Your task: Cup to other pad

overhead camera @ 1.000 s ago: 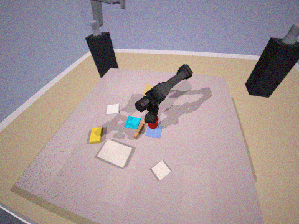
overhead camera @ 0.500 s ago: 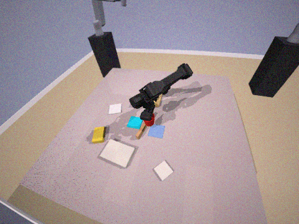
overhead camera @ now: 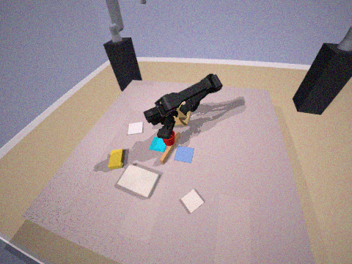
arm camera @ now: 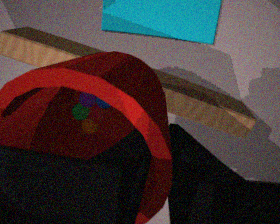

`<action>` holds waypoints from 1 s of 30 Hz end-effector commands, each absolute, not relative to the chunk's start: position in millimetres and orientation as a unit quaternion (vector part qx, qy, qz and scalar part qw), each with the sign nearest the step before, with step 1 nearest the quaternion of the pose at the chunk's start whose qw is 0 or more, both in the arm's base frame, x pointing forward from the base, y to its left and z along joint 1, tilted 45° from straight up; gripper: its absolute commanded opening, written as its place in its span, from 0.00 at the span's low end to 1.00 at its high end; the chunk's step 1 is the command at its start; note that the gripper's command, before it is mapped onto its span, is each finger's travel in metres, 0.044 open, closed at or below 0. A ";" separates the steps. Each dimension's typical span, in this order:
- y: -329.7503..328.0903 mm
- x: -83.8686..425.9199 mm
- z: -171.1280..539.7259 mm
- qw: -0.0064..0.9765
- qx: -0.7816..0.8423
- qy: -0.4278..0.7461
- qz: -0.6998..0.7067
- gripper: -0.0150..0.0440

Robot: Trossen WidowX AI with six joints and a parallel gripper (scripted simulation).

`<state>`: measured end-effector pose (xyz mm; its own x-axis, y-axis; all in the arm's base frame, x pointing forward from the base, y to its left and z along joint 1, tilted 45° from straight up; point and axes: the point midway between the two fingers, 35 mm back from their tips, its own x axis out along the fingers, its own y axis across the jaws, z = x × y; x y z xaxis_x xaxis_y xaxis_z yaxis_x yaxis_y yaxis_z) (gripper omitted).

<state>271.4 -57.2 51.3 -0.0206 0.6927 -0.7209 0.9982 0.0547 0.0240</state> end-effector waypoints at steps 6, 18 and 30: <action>-76.3 265.7 31.3 0.291 0.634 0.667 -0.262 0.25; -99.8 258.3 8.3 0.291 0.634 0.667 -0.263 0.25; -113.9 252.4 -9.1 0.291 0.633 0.667 -0.263 0.25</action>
<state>253.3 -114.1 -4.7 -0.0207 0.6896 -0.7239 0.9984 0.0521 0.0211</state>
